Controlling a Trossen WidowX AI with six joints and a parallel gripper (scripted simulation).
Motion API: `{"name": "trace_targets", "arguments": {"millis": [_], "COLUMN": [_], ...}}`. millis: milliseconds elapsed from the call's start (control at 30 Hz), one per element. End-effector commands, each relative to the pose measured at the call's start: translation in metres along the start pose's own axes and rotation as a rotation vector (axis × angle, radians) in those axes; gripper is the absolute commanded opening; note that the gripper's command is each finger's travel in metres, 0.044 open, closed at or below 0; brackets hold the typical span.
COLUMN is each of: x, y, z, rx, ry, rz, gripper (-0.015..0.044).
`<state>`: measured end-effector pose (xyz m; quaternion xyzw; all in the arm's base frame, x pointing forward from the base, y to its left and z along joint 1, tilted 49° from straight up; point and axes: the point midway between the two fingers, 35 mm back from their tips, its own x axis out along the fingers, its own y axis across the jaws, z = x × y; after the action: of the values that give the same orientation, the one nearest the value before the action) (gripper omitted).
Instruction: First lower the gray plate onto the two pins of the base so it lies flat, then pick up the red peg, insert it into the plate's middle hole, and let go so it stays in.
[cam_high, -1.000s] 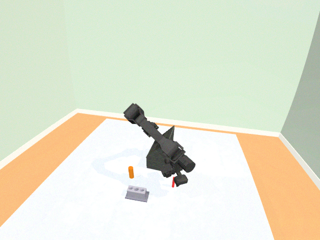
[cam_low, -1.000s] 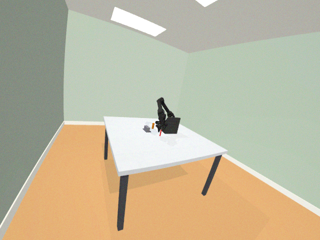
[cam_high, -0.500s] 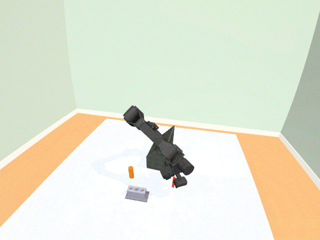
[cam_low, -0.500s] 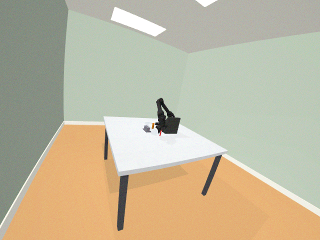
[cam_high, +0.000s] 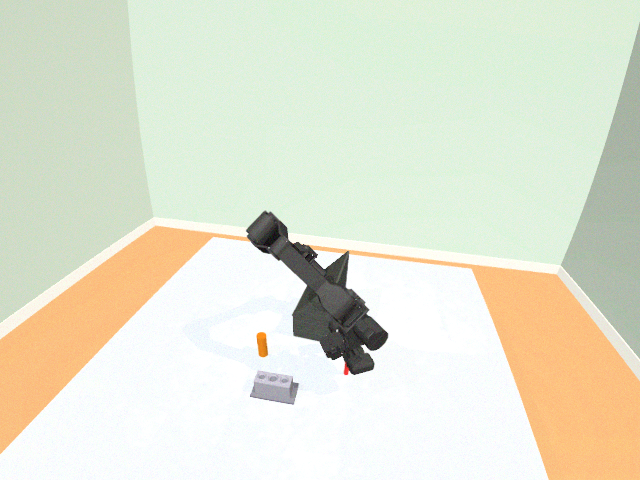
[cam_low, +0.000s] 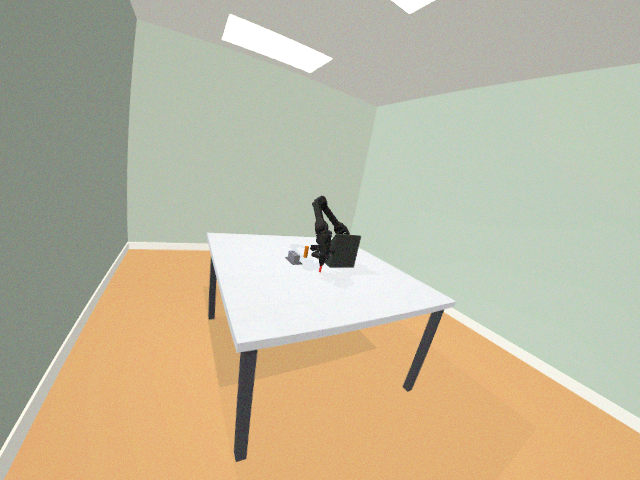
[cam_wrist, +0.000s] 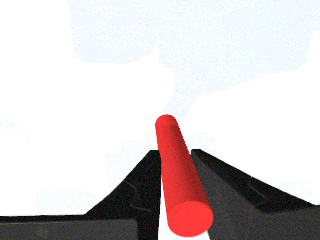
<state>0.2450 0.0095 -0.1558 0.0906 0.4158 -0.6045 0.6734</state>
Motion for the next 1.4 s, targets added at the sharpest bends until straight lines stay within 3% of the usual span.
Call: {"name": "trace_targets", "arguments": {"millis": [0, 667, 1367], "x": [0.001, -0.002, -0.065], "y": [-0.001, 0.0, 0.006], "z": [0.001, 0.001, 0.0], "rx": [-0.005, -0.005, -0.006], "ry": [-0.006, -0.006, 0.0], "rz": [-0.001, 0.0, 0.004], "gripper": [0.0, 0.0, 0.0]}}
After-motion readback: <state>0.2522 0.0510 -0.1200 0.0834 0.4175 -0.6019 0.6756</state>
